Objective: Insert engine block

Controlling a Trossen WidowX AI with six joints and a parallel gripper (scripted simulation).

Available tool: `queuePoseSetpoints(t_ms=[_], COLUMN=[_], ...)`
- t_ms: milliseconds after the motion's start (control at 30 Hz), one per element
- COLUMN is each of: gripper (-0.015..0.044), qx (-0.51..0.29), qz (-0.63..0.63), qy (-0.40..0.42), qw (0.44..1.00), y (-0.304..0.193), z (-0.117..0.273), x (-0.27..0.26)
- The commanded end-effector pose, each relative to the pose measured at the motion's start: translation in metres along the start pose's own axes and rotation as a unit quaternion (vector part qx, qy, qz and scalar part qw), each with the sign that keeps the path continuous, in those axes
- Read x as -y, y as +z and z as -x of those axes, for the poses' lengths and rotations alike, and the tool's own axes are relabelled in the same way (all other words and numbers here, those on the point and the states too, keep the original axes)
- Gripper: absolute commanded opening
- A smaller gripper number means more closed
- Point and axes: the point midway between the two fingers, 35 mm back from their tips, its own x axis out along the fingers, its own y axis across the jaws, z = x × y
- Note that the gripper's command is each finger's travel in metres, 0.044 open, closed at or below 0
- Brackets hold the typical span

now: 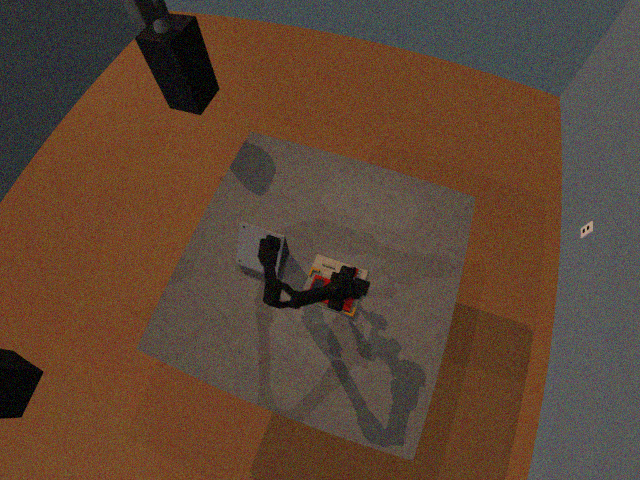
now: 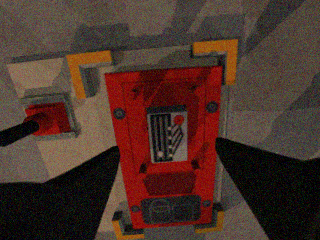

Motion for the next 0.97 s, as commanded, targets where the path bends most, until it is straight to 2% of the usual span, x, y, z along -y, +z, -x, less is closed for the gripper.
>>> queuePoseSetpoints(t_ms=[0, 400, 933], gripper=[0.0309, 0.0000, 0.0000], qx=[0.001, 0.001, 0.001], qz=[-0.003, -0.003, -0.003], qy=[-0.002, -0.002, -0.002], qw=[1.000, 1.000, 1.000], y=[0.0016, 0.0016, 0.0016], z=[0.0013, 0.0013, 0.0013], x=[0.0016, 0.0016, 0.0016])
